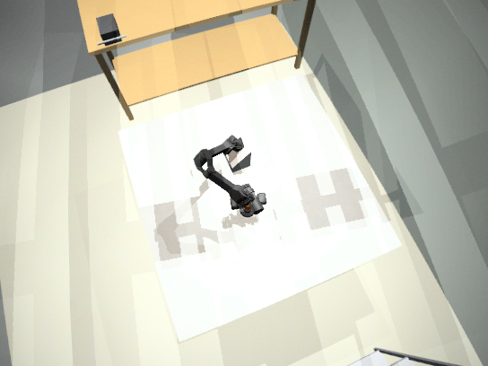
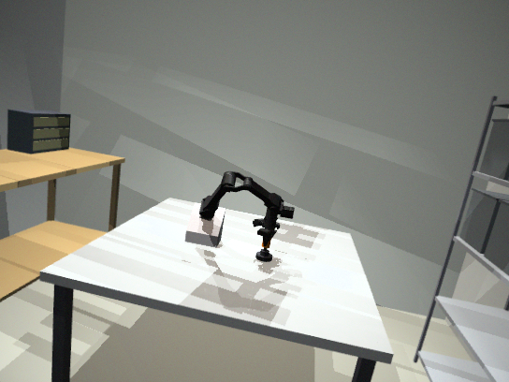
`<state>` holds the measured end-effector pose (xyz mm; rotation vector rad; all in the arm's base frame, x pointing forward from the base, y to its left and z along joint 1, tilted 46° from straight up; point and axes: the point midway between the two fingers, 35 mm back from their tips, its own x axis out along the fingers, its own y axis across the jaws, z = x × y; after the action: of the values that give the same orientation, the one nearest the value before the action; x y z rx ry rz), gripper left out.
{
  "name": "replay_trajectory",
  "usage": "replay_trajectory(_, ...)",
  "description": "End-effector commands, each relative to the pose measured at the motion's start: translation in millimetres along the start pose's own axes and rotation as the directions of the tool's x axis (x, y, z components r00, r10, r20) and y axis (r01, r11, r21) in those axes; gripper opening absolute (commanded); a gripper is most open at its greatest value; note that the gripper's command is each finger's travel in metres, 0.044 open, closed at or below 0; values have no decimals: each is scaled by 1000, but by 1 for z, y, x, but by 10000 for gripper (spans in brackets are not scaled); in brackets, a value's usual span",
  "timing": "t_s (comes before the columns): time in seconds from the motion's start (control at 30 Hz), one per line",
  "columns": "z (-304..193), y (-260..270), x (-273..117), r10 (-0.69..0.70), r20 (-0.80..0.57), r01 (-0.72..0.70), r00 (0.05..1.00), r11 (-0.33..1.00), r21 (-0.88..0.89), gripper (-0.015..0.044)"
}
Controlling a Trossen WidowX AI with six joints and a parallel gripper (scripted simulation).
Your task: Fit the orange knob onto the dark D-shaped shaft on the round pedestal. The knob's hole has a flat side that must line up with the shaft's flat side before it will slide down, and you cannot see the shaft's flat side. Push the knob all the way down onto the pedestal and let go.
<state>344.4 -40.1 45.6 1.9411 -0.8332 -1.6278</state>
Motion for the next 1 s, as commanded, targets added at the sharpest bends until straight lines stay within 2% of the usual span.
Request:
replay_trajectory(0.0, -3, 0, 0, -2, -5, 2, 1000, 1000, -18, 0)
replay_trajectory(0.57, 0, 0, -2, -2, -4, 2, 1000, 1000, 9, 0)
replay_trajectory(0.67, 0, 0, -2, -2, -4, 3, 1000, 994, 113, 0)
replay_trajectory(0.77, 1, 0, -2, -2, -4, 3, 1000, 956, 292, 0)
replay_trajectory(0.97, 1, 1, 0, -2, -4, 4, 1000, 755, 656, 0)
